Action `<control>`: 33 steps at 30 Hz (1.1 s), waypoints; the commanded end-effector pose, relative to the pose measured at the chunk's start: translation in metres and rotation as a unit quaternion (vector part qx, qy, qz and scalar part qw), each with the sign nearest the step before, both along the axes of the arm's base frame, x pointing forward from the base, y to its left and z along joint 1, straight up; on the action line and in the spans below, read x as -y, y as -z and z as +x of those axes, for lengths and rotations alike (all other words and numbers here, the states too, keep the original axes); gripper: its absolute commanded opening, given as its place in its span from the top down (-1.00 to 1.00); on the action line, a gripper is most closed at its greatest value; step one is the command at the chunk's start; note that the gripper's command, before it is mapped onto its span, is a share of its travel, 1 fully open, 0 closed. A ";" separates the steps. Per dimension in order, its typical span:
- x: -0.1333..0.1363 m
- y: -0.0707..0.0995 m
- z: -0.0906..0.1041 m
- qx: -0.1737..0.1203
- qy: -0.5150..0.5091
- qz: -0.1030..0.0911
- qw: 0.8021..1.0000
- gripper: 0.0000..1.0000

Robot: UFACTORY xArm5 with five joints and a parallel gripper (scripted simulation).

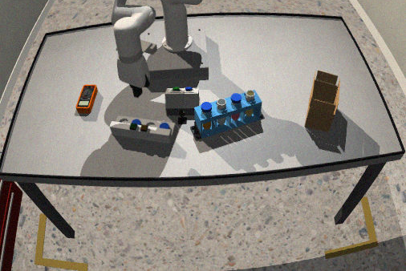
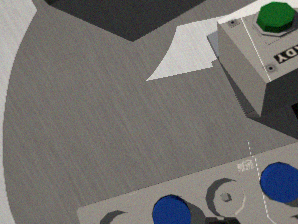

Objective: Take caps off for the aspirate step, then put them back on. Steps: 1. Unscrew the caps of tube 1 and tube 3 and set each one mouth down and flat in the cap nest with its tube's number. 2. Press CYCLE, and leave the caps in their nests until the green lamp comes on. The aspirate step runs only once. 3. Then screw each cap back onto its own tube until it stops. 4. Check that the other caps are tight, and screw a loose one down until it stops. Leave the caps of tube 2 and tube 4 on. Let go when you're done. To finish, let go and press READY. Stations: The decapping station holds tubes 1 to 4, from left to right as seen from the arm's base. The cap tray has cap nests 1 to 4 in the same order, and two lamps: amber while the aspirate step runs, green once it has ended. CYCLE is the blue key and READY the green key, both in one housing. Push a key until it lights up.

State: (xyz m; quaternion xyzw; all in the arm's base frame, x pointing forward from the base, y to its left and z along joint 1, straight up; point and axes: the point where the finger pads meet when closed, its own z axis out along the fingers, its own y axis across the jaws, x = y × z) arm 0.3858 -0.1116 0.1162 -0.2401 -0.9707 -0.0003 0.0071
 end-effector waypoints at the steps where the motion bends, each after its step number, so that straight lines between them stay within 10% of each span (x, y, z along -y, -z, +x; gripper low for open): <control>1: -0.023 0.004 -0.012 0.008 0.139 -0.003 0.990 1.00; 11: -0.049 0.012 -0.027 0.007 0.290 -0.004 0.957 1.00; 23: -0.097 0.026 -0.055 0.006 0.526 -0.004 0.851 1.00; 33: -0.140 0.038 -0.080 0.006 0.530 -0.004 0.848 1.00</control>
